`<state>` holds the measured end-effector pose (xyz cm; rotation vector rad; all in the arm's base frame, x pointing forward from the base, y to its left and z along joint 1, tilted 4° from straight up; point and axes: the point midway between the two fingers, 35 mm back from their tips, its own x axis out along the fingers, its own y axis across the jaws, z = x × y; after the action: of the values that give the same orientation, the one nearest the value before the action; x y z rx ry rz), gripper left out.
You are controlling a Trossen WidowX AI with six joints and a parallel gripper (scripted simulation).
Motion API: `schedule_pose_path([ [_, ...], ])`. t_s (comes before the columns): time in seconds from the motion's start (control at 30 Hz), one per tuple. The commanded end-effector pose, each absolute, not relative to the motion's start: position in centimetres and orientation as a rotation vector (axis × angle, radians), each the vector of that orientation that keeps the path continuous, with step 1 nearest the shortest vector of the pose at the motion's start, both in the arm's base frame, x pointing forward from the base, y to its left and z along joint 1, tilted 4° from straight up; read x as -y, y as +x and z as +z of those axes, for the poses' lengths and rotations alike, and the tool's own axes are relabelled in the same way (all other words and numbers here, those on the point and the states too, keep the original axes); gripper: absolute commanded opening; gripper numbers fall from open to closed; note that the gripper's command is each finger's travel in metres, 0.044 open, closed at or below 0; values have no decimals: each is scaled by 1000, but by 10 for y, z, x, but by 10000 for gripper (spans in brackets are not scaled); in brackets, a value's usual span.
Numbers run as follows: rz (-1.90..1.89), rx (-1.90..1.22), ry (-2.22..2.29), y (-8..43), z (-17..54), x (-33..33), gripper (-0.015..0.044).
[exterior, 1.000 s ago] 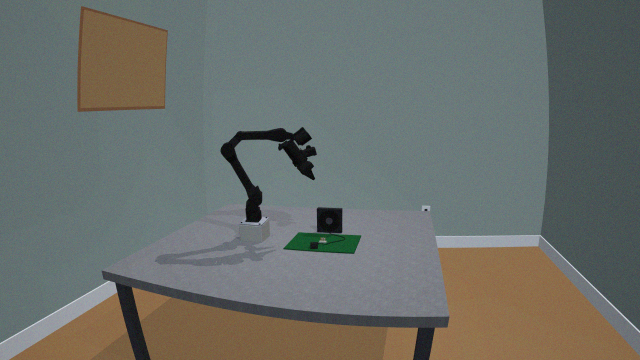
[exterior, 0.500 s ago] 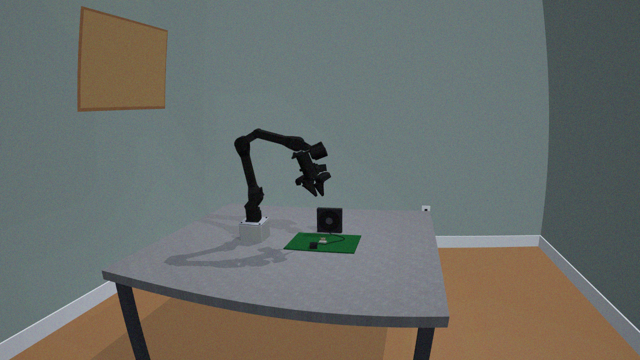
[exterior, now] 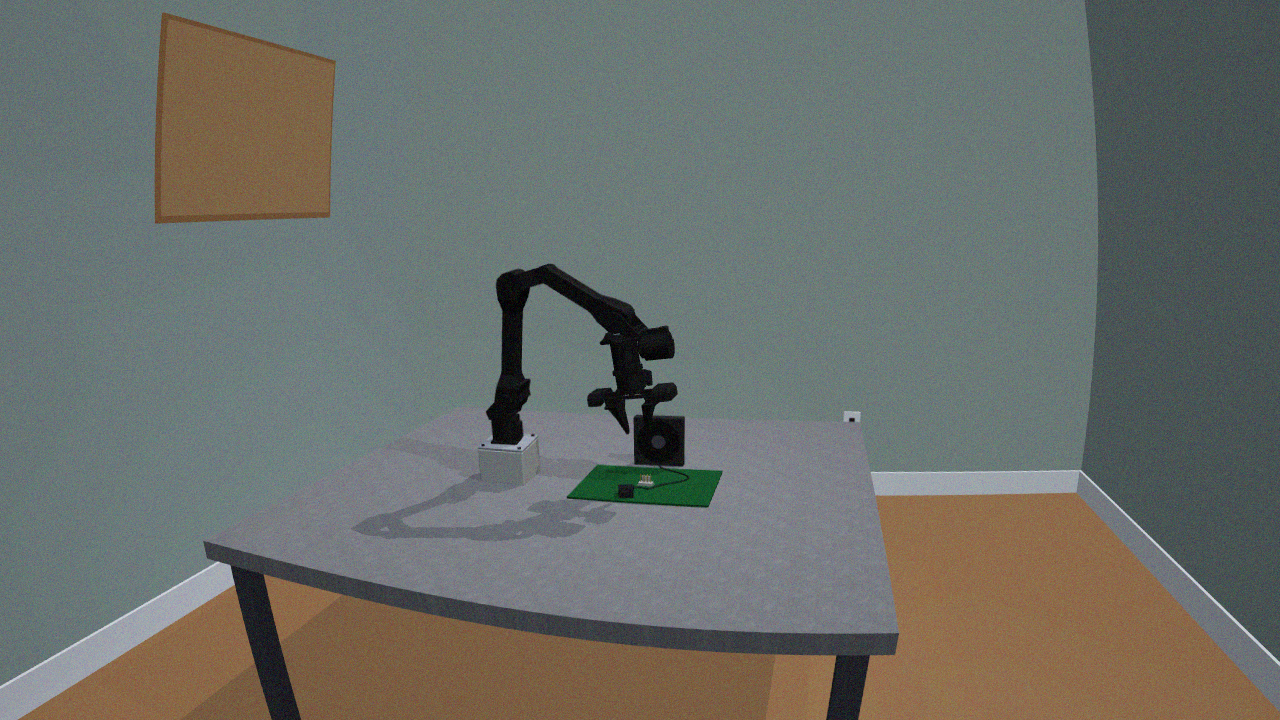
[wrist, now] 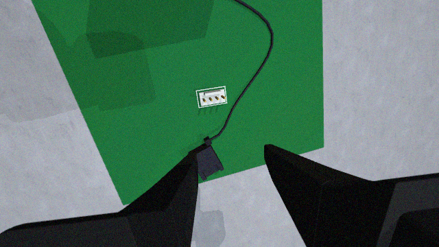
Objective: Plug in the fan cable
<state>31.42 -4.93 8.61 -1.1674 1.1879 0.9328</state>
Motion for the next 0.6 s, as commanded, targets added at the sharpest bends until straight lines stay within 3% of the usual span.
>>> schedule_pose_path([
  [0.0, 1270, -1170, -1407, 312, 43, 101, 210],
  [0.57, 1278, -1169, -1411, 312, 19, 104, 210],
])
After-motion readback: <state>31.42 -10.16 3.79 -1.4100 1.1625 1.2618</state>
